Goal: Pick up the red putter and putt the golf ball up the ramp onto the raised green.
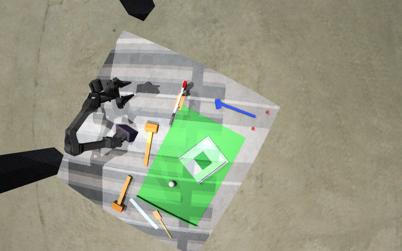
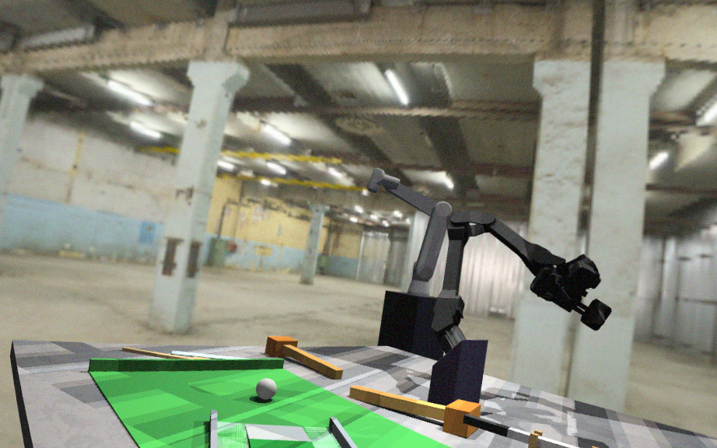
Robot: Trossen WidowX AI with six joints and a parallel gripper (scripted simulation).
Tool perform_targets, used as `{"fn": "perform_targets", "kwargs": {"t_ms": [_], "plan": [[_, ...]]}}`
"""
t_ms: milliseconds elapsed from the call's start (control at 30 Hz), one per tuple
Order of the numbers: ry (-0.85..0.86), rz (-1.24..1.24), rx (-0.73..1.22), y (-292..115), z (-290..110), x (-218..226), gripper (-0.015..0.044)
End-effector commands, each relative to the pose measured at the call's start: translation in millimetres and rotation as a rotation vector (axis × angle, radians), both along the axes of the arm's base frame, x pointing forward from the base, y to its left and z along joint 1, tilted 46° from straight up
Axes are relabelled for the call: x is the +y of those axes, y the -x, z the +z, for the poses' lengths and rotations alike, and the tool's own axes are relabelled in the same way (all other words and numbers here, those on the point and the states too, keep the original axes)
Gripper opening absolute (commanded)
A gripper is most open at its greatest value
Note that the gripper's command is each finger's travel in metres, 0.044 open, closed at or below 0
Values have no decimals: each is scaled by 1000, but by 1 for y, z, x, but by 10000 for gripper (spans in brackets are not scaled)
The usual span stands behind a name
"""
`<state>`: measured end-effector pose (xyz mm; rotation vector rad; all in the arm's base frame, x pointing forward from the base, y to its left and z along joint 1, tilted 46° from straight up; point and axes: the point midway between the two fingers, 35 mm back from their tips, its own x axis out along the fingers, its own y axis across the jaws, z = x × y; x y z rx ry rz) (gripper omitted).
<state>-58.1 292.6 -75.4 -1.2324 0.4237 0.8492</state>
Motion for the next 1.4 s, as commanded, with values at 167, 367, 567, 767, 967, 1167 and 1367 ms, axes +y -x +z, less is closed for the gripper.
{"fn": "perform_targets", "kwargs": {"t_ms": [167, 367, 567, 767, 967, 1167, 1367], "plan": [[428, -139, 22, -112, -25, -9, 440], [684, -174, 199, -176, -47, -32, 440], [853, -148, 442, -231, -65, -68, 440], [928, -42, 694, -278, -79, -112, 440], [929, -28, 722, -284, -80, -117, 440], [929, -29, 722, -285, -84, -122, 440], [930, -29, 721, -287, -96, -135, 440]]}}
